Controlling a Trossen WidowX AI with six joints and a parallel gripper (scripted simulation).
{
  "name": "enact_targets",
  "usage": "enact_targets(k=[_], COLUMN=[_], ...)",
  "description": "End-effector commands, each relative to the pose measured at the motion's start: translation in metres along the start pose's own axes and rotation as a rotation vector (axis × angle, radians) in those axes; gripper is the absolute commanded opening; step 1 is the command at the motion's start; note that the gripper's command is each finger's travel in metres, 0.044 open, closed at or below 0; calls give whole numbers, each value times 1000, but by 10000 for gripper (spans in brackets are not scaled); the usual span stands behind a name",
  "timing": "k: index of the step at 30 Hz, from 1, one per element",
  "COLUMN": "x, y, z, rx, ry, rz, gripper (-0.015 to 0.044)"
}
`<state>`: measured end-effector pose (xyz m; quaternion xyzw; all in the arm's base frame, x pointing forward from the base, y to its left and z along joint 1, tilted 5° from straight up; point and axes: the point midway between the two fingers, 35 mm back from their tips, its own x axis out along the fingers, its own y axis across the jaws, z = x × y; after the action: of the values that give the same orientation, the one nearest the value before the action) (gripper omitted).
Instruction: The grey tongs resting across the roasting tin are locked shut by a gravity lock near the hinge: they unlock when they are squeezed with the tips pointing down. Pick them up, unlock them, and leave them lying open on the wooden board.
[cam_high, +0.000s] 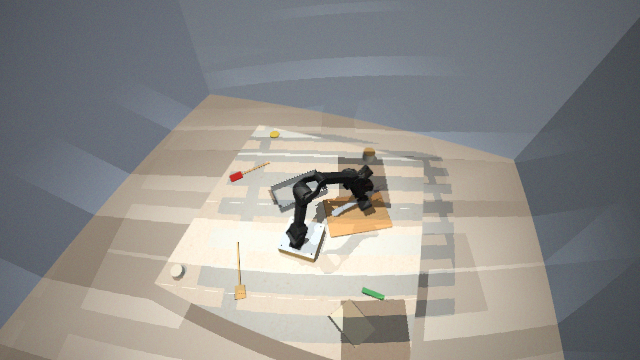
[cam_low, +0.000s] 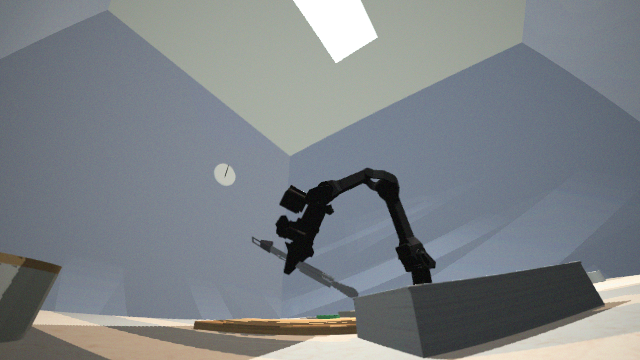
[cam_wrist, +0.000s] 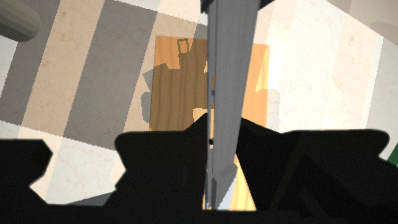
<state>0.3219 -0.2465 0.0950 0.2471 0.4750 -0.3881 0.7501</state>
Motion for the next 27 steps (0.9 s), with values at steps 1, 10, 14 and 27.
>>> enact_targets(k=[1, 10, 14, 27], x=[0, 8, 10, 13], y=[1, -2, -3, -6], z=[4, -3, -6, -14], rx=[14, 36, 51, 95], ry=[49, 209, 280, 448], rz=[15, 30, 37, 57], gripper=[-150, -150, -150, -150])
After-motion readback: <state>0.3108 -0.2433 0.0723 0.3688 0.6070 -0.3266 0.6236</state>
